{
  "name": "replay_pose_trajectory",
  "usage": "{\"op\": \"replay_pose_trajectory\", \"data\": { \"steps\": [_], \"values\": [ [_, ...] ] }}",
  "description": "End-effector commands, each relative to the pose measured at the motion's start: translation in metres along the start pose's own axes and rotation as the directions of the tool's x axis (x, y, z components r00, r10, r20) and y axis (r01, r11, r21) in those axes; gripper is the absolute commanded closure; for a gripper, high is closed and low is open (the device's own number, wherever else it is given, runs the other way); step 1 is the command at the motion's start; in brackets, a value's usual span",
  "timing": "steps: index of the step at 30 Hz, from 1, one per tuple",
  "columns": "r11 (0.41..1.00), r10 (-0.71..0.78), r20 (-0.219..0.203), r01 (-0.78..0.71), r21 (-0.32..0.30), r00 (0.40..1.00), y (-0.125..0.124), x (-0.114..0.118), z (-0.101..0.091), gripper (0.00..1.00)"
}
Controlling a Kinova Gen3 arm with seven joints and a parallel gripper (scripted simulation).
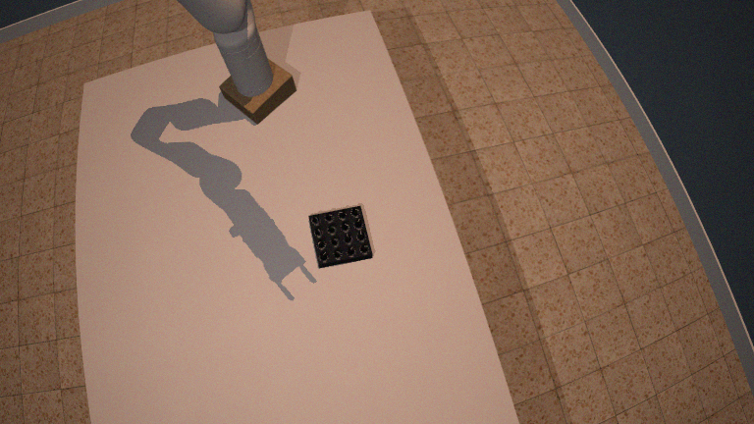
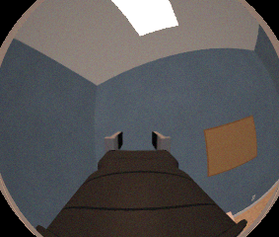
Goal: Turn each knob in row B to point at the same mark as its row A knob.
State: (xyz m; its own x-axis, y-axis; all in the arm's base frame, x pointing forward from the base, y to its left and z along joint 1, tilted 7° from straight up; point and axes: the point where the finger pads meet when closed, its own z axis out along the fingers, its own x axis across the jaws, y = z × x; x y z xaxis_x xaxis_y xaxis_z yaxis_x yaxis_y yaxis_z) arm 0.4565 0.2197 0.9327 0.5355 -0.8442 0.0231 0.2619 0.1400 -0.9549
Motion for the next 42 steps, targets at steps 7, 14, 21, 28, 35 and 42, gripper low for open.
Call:
{"op": "replay_pose_trajectory", "data": {
  "steps": [7,14,21,28,35,42],
  "values": [
    [0.998,0.003,0.006,-0.002,-0.07,1.0,0.038,-0.025,0.013,0.0],
    [0.998,0.003,0.005,-0.003,-0.07,1.0,0.038,-0.026,0.014,0.0],
    [0.991,-0.002,0.004,0.002,-0.133,1.0,0.075,-0.041,0.022,0.0],
    [0.981,-0.006,0.0,0.006,-0.196,1.0,0.113,-0.053,0.029,0.0],
    [0.982,-0.005,-0.001,0.005,-0.191,1.0,0.109,-0.052,0.03,0.0],
    [0.966,-0.009,-0.006,0.007,-0.259,1.0,0.152,-0.062,0.035,0.0]
  ]
}}
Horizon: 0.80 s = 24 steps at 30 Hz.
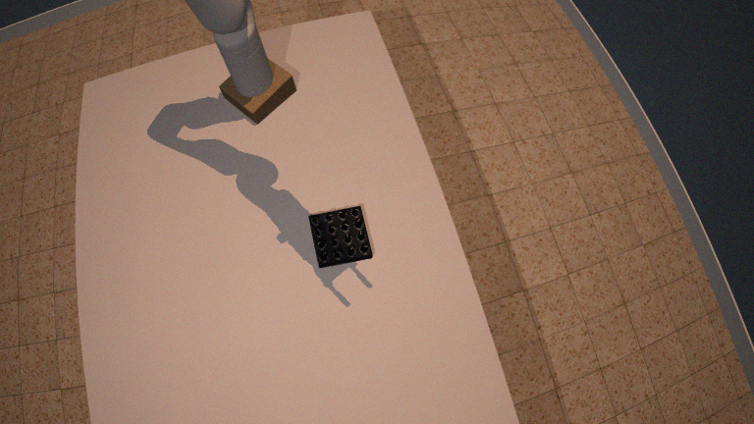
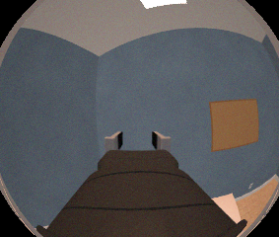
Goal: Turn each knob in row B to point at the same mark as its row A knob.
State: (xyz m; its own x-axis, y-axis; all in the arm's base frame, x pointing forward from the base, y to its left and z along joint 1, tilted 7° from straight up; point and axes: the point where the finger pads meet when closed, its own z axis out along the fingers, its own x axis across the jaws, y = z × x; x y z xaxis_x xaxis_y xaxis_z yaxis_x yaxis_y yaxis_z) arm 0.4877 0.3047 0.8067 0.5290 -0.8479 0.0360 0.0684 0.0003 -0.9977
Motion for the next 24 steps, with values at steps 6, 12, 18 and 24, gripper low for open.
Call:
{"op": "replay_pose_trajectory", "data": {
  "steps": [6,12,18,24],
  "values": [
    [1.0,0.007,-0.002,-0.007,-0.012,1.0,0.006,-0.004,0.005,0.0],
    [0.997,0.007,-0.011,-0.008,-0.076,1.0,0.042,-0.012,0.018,0.0],
    [0.997,0.007,-0.011,-0.008,-0.076,1.0,0.042,-0.012,0.018,0.0],
    [0.99,0.007,-0.021,-0.01,-0.139,1.0,0.079,-0.018,0.029,0.0]
  ]
}}
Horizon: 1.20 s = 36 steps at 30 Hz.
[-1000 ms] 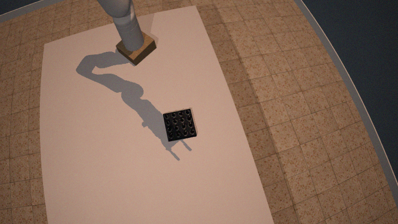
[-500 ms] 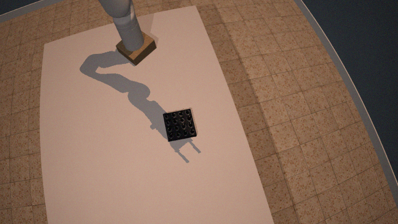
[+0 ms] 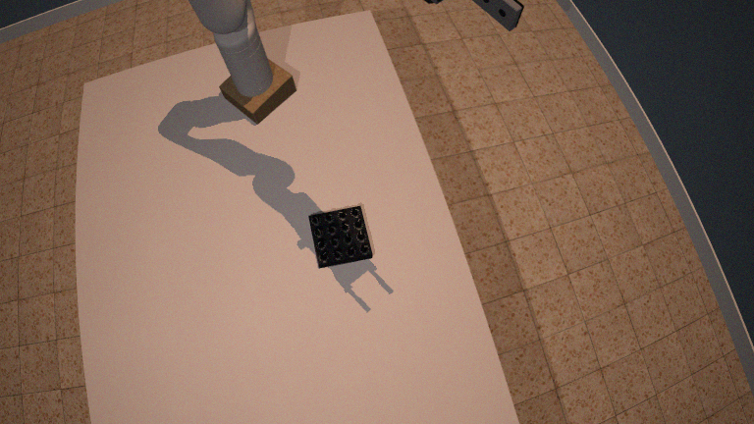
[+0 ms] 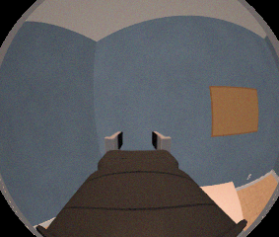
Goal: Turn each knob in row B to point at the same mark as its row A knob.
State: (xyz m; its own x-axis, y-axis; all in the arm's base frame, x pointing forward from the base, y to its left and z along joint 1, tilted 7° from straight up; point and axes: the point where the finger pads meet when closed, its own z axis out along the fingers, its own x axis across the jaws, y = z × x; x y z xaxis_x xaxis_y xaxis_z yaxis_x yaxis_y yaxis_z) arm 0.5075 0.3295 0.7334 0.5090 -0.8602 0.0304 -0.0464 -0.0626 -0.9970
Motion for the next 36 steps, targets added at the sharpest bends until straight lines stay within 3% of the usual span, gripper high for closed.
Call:
{"op": "replay_pose_trajectory", "data": {
  "steps": [1,5,6,7,16,17,18,28,29,36],
  "values": [
    [1.0,0.003,0.003,-0.003,-0.009,1.0,0.004,-0.005,0.004,0.0],
    [1.0,0.003,0.003,-0.003,-0.009,1.0,0.004,-0.005,0.004,0.0],
    [0.997,0.003,-0.008,-0.004,-0.074,1.0,0.042,-0.009,0.017,0.0],
    [0.997,0.003,-0.009,-0.004,-0.079,1.0,0.045,-0.009,0.018,0.0],
    [0.997,0.005,-0.009,-0.006,-0.073,1.0,0.041,-0.009,0.018,0.0],
    [0.991,0.006,-0.021,-0.009,-0.137,1.0,0.078,-0.011,0.028,0.0],
    [0.99,0.006,-0.023,-0.009,-0.142,1.0,0.082,-0.011,0.029,0.0],
    [0.991,0.008,-0.023,-0.011,-0.136,1.0,0.077,-0.011,0.029,0.0],
    [0.98,0.009,-0.036,-0.016,-0.199,0.999,0.115,-0.011,0.038,0.0],
    [0.98,0.011,-0.038,-0.018,-0.198,0.999,0.114,-0.011,0.039,0.0]
  ]
}}
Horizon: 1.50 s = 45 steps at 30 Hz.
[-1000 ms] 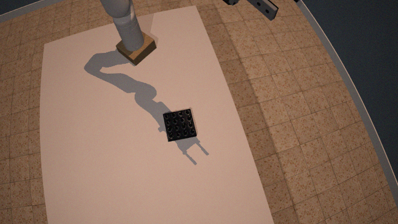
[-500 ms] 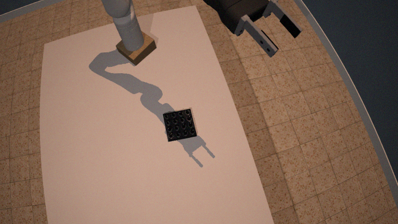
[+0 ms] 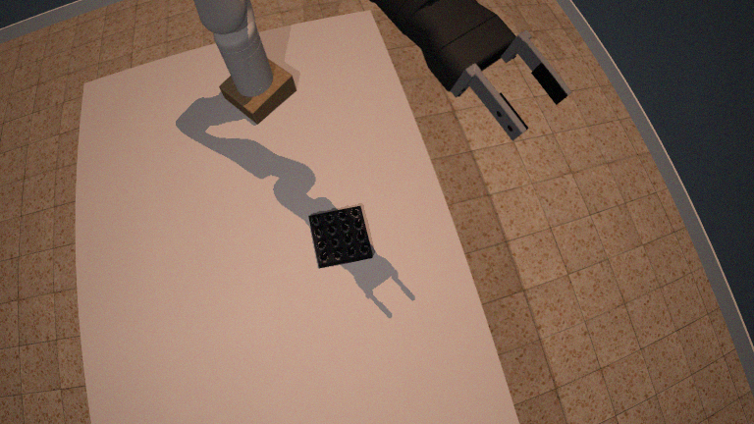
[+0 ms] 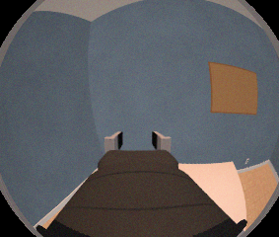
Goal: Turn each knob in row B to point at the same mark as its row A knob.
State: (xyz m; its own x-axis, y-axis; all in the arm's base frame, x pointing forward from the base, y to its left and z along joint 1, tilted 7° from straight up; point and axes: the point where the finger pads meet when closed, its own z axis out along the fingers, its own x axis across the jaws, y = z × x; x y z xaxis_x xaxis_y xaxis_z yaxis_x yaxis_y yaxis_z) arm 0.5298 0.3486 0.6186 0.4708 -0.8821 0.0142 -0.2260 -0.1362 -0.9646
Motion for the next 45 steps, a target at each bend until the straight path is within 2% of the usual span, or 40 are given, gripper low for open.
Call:
{"op": "replay_pose_trajectory", "data": {
  "steps": [1,5,6,17,18,19,30,31,32,43,44,45],
  "values": [
    [1.0,-0.009,0.003,0.009,-0.004,1.0,0.002,-0.003,0.002,0.0],
    [1.0,-0.009,0.003,0.009,-0.004,1.0,0.002,-0.003,0.002,0.0],
    [0.998,-0.005,-0.011,0.004,-0.067,1.0,0.037,-0.002,0.016,0.0],
    [0.998,0.001,-0.025,-0.002,-0.069,1.0,0.037,0.003,0.017,0.0],
    [0.991,0.004,-0.041,-0.009,-0.131,0.999,0.073,0.005,0.029,0.0],
    [0.991,0.004,-0.043,-0.01,-0.137,0.999,0.076,0.005,0.03,0.0],
    [0.992,0.007,-0.042,-0.012,-0.129,0.999,0.071,0.005,0.029,0.0],
    [0.982,0.009,-0.059,-0.02,-0.19,0.998,0.107,0.008,0.039,0.0],
    [0.98,0.01,-0.06,-0.022,-0.195,0.998,0.11,0.009,0.04,0.0],
    [0.983,0.014,-0.059,-0.025,-0.184,0.998,0.103,0.009,0.038,0.0],
    [0.968,0.015,-0.077,-0.034,-0.247,0.997,0.141,0.012,0.047,0.0],
    [0.967,0.016,-0.078,-0.035,-0.251,0.997,0.143,0.013,0.048,0.0]
  ]
}}
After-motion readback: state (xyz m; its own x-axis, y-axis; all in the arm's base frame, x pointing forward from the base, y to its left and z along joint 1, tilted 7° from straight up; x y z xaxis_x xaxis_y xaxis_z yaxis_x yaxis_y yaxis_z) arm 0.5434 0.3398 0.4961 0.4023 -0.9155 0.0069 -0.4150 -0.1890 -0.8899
